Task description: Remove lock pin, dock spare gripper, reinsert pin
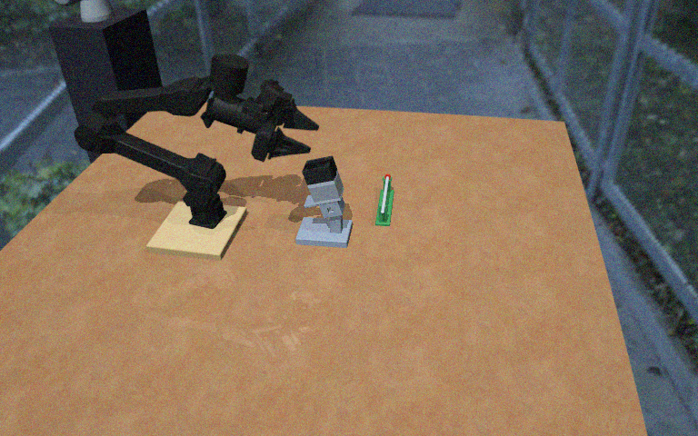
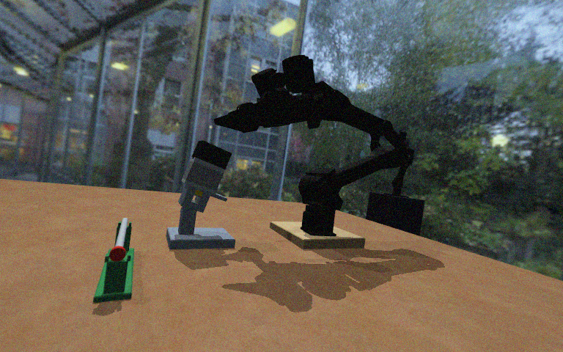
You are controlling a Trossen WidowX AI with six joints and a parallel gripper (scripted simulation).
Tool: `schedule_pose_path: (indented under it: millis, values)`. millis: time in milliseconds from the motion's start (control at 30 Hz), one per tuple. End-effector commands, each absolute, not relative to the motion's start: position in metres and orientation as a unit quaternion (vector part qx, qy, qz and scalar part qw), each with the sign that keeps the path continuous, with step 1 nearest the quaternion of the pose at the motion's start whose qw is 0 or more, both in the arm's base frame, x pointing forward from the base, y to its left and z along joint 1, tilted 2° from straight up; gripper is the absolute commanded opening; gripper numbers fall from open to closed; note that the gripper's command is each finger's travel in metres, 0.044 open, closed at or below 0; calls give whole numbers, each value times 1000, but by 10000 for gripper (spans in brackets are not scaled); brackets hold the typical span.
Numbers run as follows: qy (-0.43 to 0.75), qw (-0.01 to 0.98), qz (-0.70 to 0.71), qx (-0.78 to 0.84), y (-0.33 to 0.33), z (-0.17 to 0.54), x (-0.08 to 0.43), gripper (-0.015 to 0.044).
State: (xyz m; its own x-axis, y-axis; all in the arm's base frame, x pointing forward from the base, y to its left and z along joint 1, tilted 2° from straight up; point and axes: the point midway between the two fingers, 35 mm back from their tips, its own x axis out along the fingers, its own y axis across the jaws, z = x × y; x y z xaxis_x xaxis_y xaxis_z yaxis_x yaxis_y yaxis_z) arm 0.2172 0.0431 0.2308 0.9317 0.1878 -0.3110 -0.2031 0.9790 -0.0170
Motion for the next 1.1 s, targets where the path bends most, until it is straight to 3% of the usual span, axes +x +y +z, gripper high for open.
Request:
schedule_pose_path:
  millis: [0, 233, 567, 1067]
  values:
    - [156, 983, 99, -24, 43, 240, 217, 440]
    - [157, 982, 101, -25, 44, 242, 217, 440]
    - [213, 972, 95, -2, 83, 230, 212, 180]
    - [215, 973, 86, -11, 146, 247, 167, 180]
